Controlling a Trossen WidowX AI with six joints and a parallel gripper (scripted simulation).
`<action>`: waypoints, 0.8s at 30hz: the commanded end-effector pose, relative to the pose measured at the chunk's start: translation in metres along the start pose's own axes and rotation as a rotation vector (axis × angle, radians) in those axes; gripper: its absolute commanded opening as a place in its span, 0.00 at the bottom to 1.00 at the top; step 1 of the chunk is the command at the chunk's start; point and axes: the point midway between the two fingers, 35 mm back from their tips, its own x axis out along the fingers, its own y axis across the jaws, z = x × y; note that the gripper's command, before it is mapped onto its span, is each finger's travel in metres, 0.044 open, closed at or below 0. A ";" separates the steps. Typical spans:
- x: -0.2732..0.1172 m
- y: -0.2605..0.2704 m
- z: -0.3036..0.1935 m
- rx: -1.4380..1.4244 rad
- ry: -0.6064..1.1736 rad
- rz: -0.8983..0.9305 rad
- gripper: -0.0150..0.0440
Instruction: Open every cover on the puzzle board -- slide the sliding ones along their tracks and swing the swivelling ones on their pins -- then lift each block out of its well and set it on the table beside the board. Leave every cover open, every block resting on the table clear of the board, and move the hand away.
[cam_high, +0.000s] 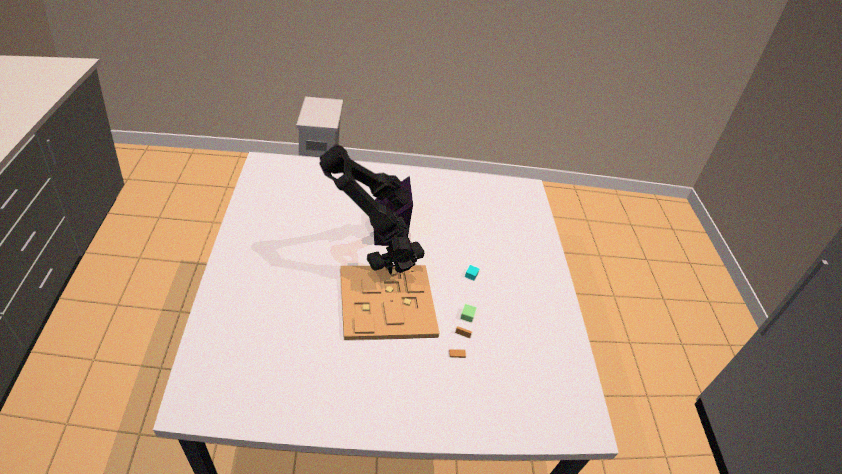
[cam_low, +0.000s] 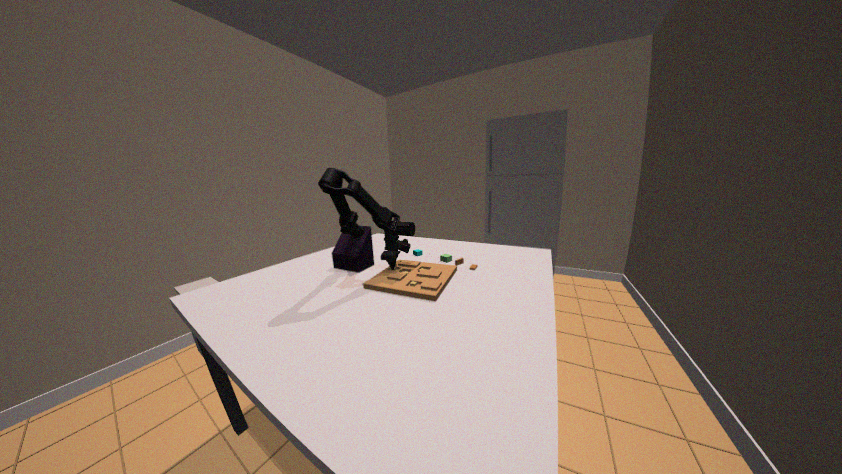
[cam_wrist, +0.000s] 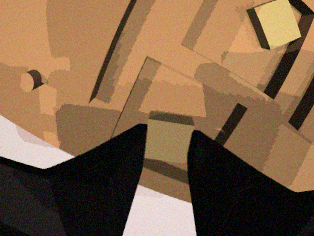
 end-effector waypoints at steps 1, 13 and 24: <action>-0.007 -0.001 0.004 0.009 -0.010 0.000 0.39; -0.022 0.000 0.004 0.006 -0.010 0.000 0.39; -0.036 0.001 0.003 0.004 -0.009 -0.002 0.39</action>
